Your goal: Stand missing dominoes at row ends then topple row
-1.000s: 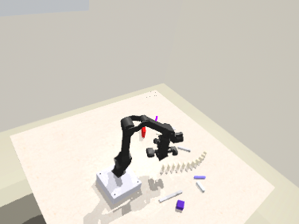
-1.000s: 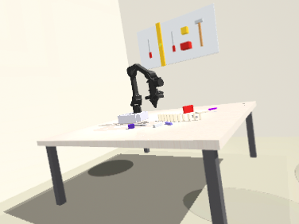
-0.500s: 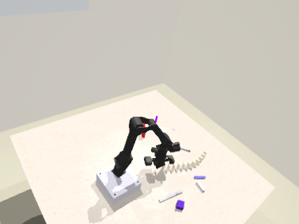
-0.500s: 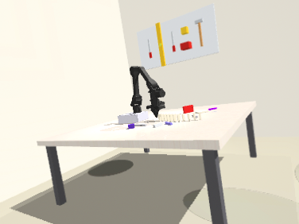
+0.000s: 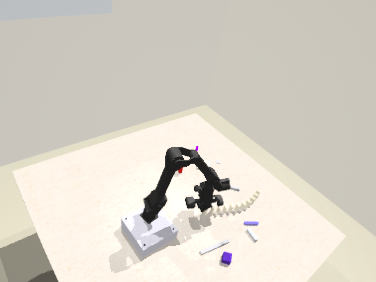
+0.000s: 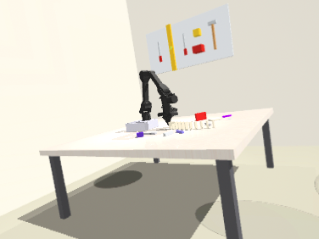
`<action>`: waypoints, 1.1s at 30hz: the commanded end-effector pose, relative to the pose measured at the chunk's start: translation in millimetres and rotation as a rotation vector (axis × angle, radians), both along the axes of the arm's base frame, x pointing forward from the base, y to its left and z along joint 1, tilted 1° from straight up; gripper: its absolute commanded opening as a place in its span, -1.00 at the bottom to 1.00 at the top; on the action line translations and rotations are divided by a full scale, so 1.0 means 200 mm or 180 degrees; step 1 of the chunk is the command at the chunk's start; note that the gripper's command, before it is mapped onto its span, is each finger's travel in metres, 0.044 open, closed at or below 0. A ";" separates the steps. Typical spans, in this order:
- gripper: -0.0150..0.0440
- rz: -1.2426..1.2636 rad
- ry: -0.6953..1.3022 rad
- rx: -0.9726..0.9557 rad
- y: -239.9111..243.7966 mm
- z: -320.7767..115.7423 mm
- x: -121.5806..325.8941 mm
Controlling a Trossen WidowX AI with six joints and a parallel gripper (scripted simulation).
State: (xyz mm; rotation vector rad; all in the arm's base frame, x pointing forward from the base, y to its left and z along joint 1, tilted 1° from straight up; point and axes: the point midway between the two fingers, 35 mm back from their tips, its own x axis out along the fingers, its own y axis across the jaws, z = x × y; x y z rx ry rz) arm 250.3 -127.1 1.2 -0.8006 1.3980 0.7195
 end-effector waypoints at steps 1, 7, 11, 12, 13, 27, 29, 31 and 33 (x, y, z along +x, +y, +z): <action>-0.49 0.0019 0.0009 0.0010 -0.02 0.00 0.03; -0.49 0.0019 0.0007 0.0008 -0.04 0.00 0.07; -0.49 0.0035 -0.0030 0.0004 -0.04 0.04 0.07; -0.49 0.0078 -0.0061 0.0013 -0.05 0.09 0.08; -0.49 0.0097 -0.0073 0.0017 -0.05 0.14 0.09; -0.49 0.0019 -0.0001 0.0003 -0.11 0.31 0.16; -0.49 0.0019 -0.0001 0.0003 -0.11 0.31 0.16; -0.49 0.0019 -0.0001 0.0003 -0.11 0.31 0.16; -0.49 0.0019 -0.0001 0.0003 -0.11 0.31 0.16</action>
